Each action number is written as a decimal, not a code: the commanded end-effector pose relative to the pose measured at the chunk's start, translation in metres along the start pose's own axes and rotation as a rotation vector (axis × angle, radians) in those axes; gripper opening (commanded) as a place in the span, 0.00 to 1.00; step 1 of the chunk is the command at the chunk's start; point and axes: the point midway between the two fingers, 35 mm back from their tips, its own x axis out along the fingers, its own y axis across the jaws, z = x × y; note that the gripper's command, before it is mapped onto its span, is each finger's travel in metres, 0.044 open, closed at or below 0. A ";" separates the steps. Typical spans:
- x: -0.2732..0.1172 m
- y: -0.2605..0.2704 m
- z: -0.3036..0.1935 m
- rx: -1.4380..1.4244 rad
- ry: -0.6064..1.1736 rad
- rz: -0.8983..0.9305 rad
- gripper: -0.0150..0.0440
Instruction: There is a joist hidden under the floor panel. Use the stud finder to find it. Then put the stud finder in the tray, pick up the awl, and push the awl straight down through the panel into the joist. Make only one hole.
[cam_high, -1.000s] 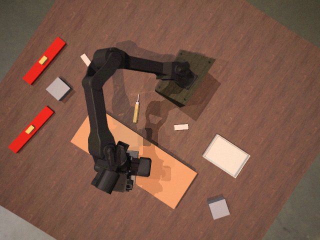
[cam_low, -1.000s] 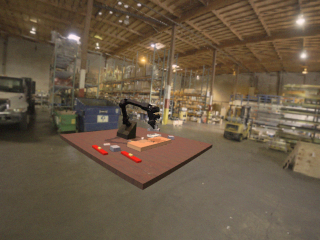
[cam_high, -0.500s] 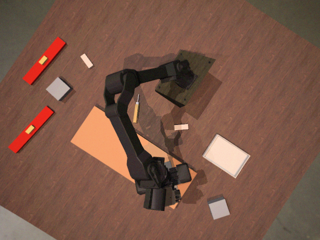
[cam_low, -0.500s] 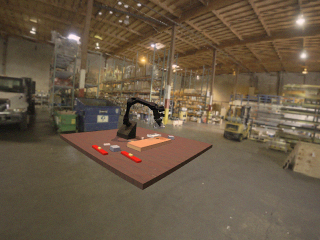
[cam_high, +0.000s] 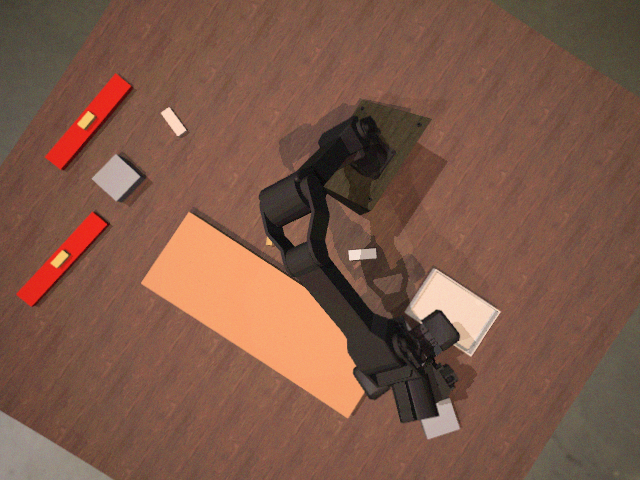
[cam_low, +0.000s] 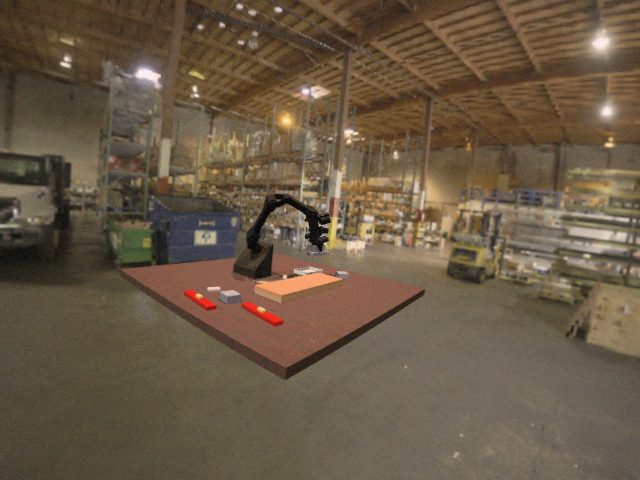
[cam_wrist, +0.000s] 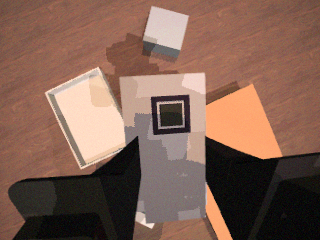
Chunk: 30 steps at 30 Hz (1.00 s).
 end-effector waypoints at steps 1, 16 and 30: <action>0.010 0.033 0.013 -0.085 0.003 0.024 0.25; 0.060 0.142 0.013 -0.359 0.092 0.090 0.25; 0.089 0.139 0.005 -0.358 0.092 0.089 0.25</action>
